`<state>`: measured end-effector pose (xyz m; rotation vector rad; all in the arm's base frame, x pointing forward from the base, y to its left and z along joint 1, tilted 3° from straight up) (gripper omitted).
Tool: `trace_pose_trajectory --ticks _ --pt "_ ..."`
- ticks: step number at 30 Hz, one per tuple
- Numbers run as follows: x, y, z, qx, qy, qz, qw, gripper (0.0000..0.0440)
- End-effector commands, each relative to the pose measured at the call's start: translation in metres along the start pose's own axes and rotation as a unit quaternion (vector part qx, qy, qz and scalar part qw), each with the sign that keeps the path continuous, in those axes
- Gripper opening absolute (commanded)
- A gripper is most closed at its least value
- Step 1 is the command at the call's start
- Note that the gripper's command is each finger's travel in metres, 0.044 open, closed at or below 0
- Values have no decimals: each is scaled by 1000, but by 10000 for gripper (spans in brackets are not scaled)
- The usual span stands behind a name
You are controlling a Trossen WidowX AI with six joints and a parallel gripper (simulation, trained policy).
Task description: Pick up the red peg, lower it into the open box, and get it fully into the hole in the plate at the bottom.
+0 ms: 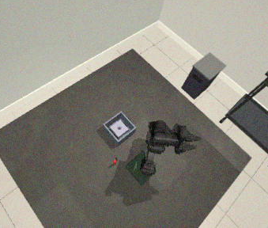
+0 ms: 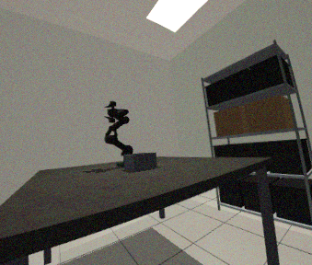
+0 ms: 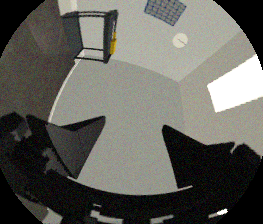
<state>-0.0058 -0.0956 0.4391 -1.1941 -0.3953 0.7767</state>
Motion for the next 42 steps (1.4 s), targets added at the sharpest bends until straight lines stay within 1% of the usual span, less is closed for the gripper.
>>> trace_pose_trajectory --ticks 1,2,3,7,11,16,21,26,31,36,42 --pt "0 -1 0 -6 3 6 1000 420" --pt "-1 -2 0 -16 8 12 1000 436" --pt "-2 -2 2 -30 15 20 999 440" --pt "-4 -3 13 -88 45 44 994 440" --pt "-4 -1 27 -144 78 68 984 437" --pt "-2 1 45 -210 120 103 965 432" --pt "3 5 64 -270 164 141 938 429" --pt "11 10 83 -323 208 183 905 427" --pt "22 16 101 -369 252 230 865 427" --pt "36 23 117 -407 294 278 819 428" --pt "56 33 134 -443 340 339 757 434"
Point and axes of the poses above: the point midway between the two fingers, 35 mm back from their tips, its own x axis back along the fingers, its own y axis across the jaws, z = x × y, the point moved 8 cm from there along x, back along the fingers, and after that the axes turned 15 degrees about x, right-handed, at the moved point
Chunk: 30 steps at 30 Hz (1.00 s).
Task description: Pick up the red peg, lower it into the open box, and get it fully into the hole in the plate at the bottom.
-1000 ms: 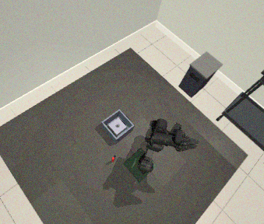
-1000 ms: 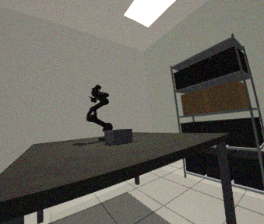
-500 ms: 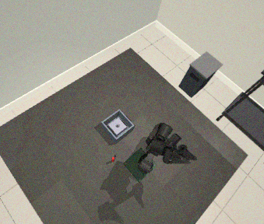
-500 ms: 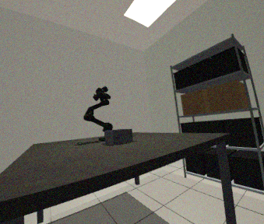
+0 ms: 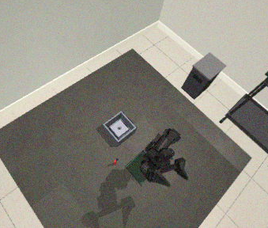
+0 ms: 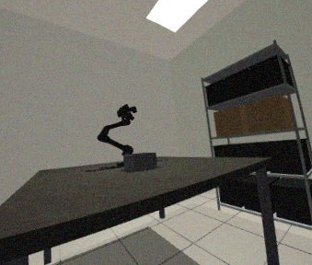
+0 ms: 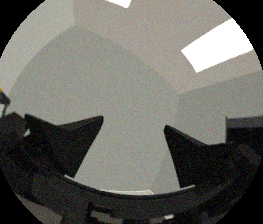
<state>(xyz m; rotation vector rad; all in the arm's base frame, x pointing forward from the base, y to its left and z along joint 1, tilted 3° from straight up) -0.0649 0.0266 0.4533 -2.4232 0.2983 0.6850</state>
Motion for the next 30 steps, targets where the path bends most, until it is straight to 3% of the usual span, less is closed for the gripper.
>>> trace_pose_trajectory --ticks 1,8,15,22,30 --pt "2 -12 16 -39 26 49 998 435" --pt "11 -35 40 -101 67 145 982 440" --pt "26 -56 62 -155 99 246 952 440" --pt "48 -75 82 -200 122 349 907 440" --pt "78 -93 100 -242 137 464 841 440"
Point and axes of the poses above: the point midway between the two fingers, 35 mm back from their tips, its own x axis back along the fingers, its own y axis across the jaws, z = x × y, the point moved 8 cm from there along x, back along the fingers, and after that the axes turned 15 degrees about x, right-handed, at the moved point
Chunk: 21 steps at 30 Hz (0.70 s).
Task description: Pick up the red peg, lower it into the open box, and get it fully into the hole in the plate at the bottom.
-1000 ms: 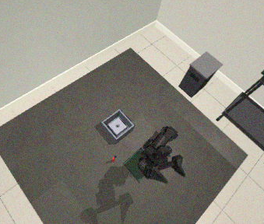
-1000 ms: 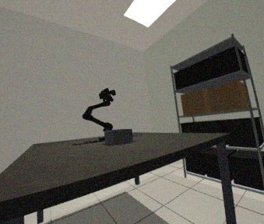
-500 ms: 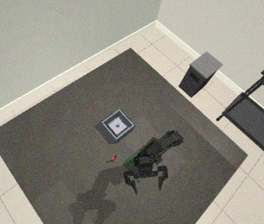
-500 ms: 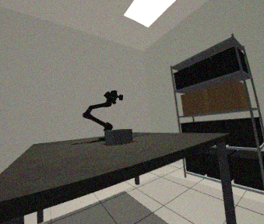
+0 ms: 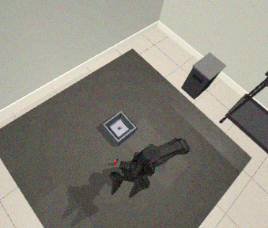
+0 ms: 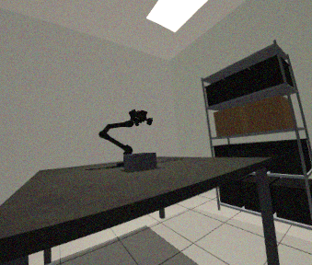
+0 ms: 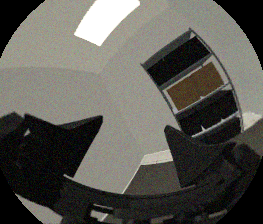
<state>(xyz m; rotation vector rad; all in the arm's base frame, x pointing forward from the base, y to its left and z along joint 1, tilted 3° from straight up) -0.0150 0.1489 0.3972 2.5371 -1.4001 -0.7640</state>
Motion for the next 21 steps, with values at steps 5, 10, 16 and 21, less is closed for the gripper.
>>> trace_pose_trajectory --ticks 5,10,16,21 --pt "4 -39 10 -59 8 123 991 440" --pt "11 -61 14 -95 8 201 975 440" --pt "23 -87 19 -138 5 293 946 440" --pt "36 -105 23 -173 0 366 915 440"
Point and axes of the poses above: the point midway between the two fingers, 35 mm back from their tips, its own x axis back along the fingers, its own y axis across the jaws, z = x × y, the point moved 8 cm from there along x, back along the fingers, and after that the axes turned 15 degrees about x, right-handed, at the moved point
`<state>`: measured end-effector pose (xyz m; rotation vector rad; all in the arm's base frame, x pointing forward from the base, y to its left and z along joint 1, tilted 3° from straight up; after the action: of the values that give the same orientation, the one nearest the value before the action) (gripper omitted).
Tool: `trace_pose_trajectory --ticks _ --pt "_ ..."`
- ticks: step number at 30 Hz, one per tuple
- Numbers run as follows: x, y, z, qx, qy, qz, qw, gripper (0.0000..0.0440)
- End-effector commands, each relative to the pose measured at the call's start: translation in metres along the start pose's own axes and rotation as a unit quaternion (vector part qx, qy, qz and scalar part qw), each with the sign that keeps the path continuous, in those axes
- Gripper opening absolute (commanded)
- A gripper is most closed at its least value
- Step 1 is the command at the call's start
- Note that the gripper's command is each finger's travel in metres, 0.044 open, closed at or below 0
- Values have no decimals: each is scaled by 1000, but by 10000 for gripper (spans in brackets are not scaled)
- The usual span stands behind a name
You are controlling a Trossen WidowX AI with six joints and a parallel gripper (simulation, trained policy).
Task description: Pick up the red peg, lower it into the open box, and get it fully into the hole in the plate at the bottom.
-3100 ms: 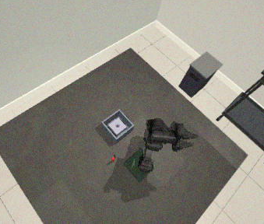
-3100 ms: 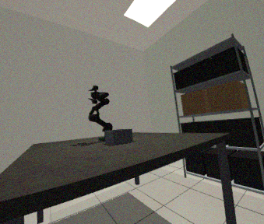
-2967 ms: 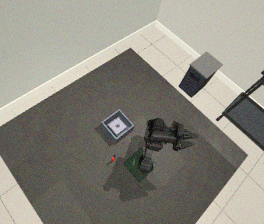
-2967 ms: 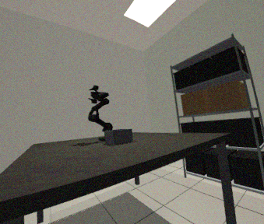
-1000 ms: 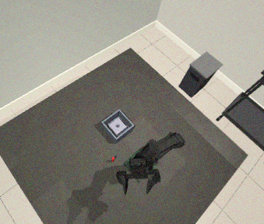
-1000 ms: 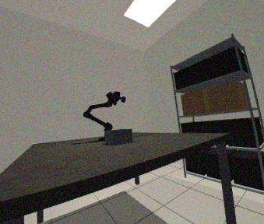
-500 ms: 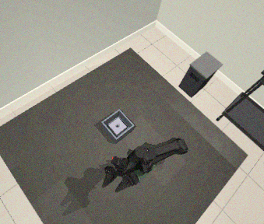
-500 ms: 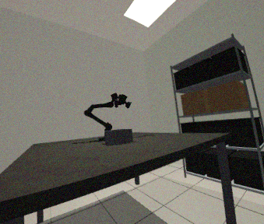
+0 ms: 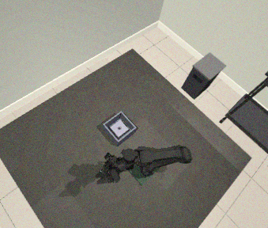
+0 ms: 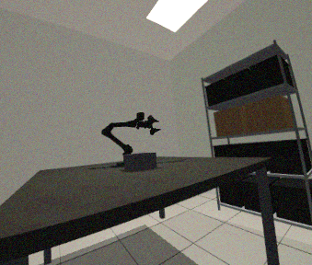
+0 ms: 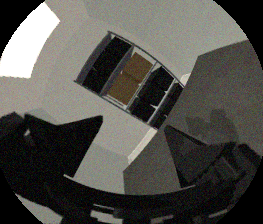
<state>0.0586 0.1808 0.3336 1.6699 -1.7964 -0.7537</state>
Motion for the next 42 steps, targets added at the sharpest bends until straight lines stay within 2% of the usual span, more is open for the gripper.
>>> trace_pose_trajectory --ticks 1,10,19,26,33,42 --pt "-1 -16 -2 -29 -5 56 998 440" --pt "5 -54 -5 -103 -14 192 976 440" --pt "18 -85 -5 -179 -19 320 930 440" --pt "30 -105 -2 -241 -18 412 879 440" --pt "40 -123 6 -305 -12 493 815 440" --pt "45 -145 21 -370 -4 565 738 440"
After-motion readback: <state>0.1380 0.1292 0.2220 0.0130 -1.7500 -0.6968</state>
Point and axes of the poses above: the point midway between the two fingers, 35 mm back from their tips, its own x axis back along the fingers, its own y axis across the jaws, z = x × y, the point moved 8 cm from there along x, back along the fingers, and after that the axes turned 15 degrees about x, right-handed, at the moved point
